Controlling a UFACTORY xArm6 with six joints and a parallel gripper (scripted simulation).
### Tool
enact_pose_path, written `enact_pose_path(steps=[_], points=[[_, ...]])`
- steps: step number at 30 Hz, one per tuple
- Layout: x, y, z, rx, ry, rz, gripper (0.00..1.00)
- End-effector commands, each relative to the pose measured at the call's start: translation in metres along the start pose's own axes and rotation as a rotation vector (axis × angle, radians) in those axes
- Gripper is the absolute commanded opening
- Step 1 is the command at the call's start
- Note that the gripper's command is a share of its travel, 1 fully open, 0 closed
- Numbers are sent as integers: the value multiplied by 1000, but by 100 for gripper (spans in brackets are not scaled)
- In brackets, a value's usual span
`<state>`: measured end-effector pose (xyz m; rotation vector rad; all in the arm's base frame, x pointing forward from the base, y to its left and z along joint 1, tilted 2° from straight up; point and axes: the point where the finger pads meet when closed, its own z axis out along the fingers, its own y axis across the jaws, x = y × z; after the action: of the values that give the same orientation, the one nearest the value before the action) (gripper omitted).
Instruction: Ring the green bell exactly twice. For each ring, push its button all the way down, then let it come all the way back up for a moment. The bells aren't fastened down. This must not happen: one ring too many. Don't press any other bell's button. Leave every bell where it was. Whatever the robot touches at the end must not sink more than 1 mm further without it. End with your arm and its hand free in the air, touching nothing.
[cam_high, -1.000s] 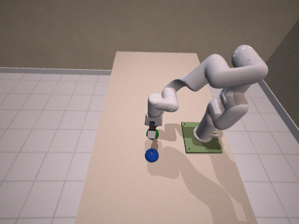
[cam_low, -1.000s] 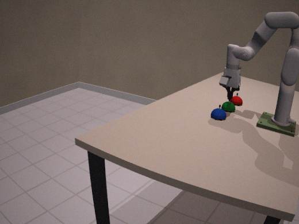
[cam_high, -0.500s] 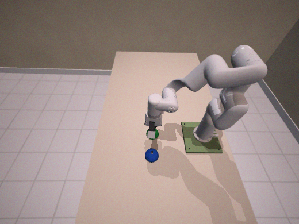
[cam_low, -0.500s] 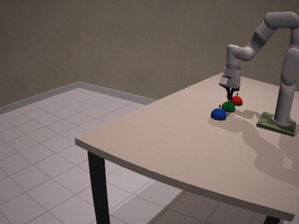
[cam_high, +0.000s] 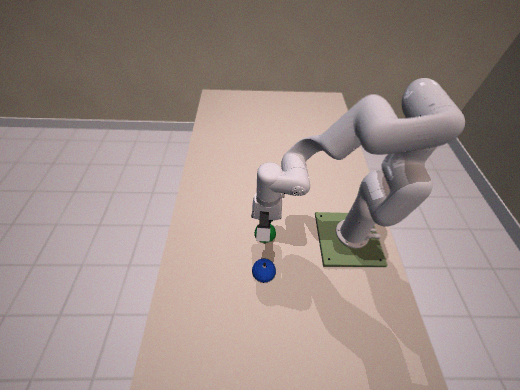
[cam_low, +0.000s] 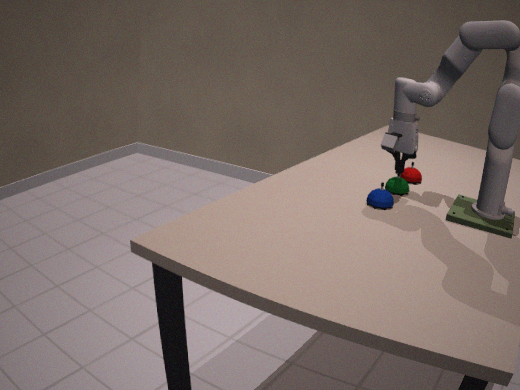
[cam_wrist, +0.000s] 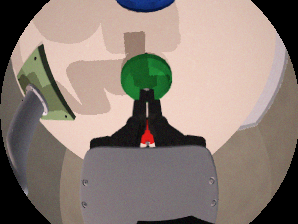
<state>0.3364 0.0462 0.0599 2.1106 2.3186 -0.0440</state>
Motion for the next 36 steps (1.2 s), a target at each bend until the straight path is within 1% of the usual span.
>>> enact_pose_path(steps=[1,36], points=[[0,0,0,0,0,0,0],[0,0,-3,0,0,0,0]])
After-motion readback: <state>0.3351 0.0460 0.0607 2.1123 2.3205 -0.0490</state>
